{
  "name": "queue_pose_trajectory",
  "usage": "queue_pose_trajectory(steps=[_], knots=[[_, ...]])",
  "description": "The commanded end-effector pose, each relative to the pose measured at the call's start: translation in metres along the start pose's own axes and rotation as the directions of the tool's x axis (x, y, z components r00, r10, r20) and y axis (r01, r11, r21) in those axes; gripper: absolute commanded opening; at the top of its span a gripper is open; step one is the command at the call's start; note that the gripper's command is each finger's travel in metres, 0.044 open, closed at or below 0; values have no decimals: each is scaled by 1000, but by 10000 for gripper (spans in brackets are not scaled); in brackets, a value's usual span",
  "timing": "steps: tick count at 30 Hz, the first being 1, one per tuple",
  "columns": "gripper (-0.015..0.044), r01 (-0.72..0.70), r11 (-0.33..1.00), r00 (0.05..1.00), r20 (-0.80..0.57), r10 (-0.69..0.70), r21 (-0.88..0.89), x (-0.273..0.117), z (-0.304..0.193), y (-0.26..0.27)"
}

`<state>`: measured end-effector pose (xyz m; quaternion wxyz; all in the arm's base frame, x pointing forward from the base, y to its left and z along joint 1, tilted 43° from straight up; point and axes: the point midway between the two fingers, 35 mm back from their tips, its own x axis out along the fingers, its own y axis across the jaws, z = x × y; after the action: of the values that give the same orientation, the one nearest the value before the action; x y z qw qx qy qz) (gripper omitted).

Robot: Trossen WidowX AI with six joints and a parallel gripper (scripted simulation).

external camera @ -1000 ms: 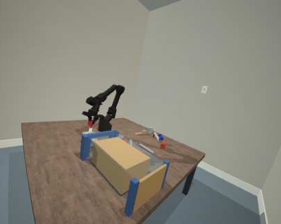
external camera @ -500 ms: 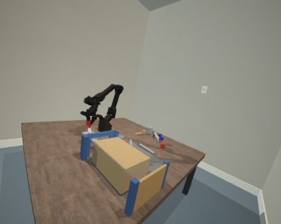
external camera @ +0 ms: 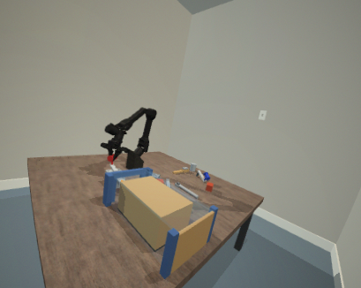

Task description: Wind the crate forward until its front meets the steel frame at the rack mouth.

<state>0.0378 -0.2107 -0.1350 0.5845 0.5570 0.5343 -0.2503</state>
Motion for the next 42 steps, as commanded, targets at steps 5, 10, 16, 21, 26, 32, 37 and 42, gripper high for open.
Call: queue_pose_trajectory(steps=[5,10,16,21,26,32,37,42], knots=[[0,10,1000,1000,4,-10,-14,6,10,-8],[0,10,1000,1000,5,-10,-14,8,14,-11],[0,11,1000,1000,5,-11,-14,10,19,-15],[0,11,1000,1000,6,-11,-15,16,33,-21],[0,11,1000,1000,7,-11,-15,20,43,-25],[0,11,1000,1000,8,-11,-15,23,49,-27],[0,11,1000,1000,8,-11,-16,25,54,-28],[0,11,1000,1000,9,-11,-16,27,59,-28]])
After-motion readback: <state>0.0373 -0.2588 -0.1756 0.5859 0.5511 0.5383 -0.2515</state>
